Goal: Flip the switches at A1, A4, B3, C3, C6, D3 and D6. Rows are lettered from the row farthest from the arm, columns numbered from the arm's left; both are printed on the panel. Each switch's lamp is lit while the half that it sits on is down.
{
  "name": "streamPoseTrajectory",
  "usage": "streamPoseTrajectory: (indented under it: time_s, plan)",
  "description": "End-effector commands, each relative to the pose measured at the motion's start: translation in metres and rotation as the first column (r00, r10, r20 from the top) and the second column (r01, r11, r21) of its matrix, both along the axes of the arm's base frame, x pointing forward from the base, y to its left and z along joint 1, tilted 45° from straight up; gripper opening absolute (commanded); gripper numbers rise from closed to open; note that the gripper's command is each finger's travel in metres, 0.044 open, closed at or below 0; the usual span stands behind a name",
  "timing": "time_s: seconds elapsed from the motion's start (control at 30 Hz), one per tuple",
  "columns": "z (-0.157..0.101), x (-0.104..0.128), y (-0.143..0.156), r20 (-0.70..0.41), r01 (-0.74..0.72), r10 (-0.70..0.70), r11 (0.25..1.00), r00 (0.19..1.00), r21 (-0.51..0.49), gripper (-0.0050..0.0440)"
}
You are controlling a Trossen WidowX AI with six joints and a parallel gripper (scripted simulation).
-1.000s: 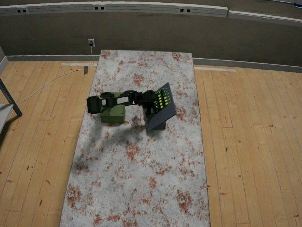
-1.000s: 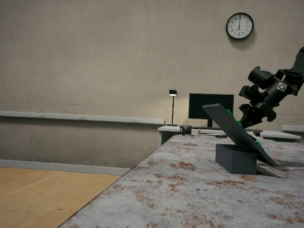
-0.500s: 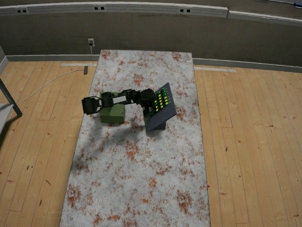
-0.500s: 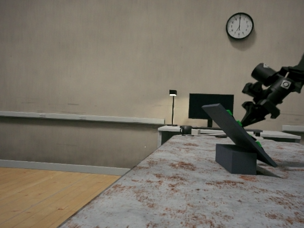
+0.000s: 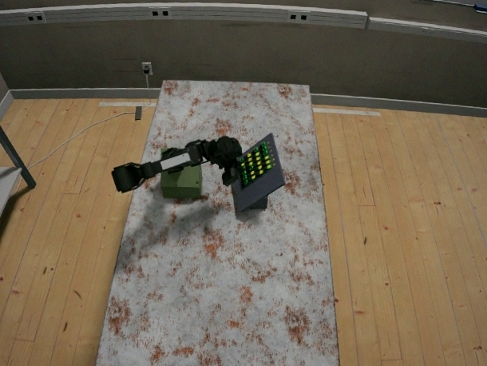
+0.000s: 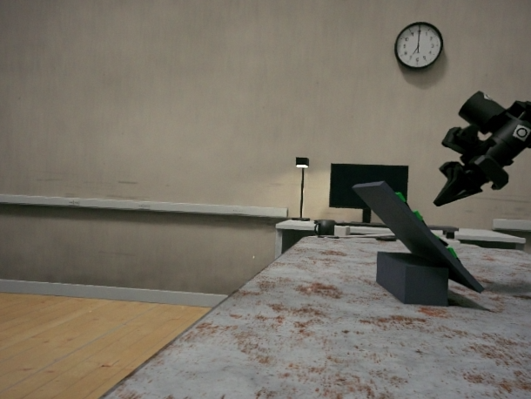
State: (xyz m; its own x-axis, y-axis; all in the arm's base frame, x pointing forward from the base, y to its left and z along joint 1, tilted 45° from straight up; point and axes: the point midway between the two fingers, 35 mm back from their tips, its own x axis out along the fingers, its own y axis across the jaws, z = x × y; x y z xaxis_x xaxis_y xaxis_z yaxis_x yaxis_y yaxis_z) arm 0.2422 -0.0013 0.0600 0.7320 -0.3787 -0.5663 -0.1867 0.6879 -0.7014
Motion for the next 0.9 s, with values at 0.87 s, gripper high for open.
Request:
streamPoseTrajectory:
  time_s: [0.87]
  plan:
    - [-0.084,-0.026,0.013,-0.058,0.012,-0.013,1.0,0.998,-0.023,-0.005]
